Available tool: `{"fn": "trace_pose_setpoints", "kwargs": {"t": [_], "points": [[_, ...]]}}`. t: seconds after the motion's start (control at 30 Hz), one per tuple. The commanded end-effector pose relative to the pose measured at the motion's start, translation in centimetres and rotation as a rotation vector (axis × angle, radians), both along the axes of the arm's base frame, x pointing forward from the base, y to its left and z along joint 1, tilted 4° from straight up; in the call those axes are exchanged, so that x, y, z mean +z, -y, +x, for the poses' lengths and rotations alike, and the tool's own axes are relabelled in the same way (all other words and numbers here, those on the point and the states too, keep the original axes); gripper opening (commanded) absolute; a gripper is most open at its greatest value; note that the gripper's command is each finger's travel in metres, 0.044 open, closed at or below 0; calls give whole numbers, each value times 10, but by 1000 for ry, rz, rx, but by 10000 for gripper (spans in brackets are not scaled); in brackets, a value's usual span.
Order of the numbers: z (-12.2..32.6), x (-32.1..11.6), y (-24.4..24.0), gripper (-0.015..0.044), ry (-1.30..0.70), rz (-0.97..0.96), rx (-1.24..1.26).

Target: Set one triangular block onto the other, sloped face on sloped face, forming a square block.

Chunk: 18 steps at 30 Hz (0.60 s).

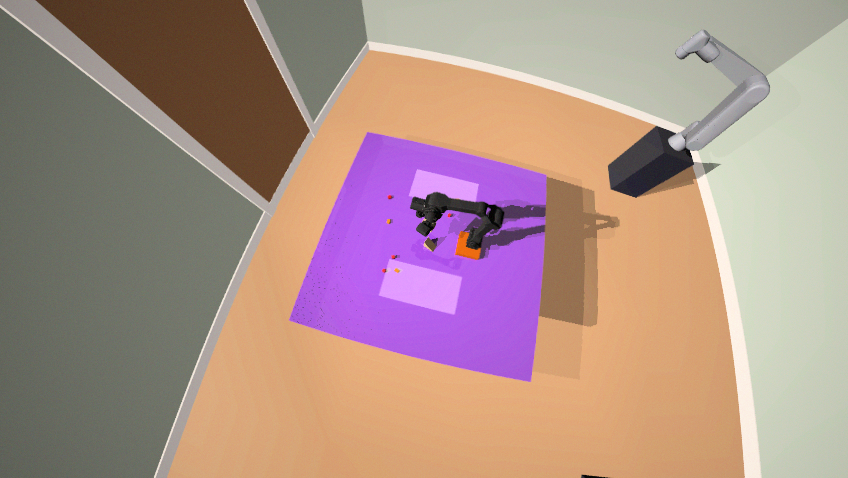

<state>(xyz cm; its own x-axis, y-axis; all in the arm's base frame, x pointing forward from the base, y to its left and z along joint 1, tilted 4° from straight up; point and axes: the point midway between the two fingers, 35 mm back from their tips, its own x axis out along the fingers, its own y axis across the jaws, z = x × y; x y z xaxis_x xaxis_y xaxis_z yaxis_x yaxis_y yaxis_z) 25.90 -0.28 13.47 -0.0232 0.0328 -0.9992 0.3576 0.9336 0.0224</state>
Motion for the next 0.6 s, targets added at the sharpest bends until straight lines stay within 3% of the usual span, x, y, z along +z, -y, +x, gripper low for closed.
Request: {"fn": "trace_pose_setpoints", "kwargs": {"t": [0.0,0.57], "points": [[-11,4,-16,0,-4,5,-2],[-63,16,-74,0,-13,14,-2]]}}
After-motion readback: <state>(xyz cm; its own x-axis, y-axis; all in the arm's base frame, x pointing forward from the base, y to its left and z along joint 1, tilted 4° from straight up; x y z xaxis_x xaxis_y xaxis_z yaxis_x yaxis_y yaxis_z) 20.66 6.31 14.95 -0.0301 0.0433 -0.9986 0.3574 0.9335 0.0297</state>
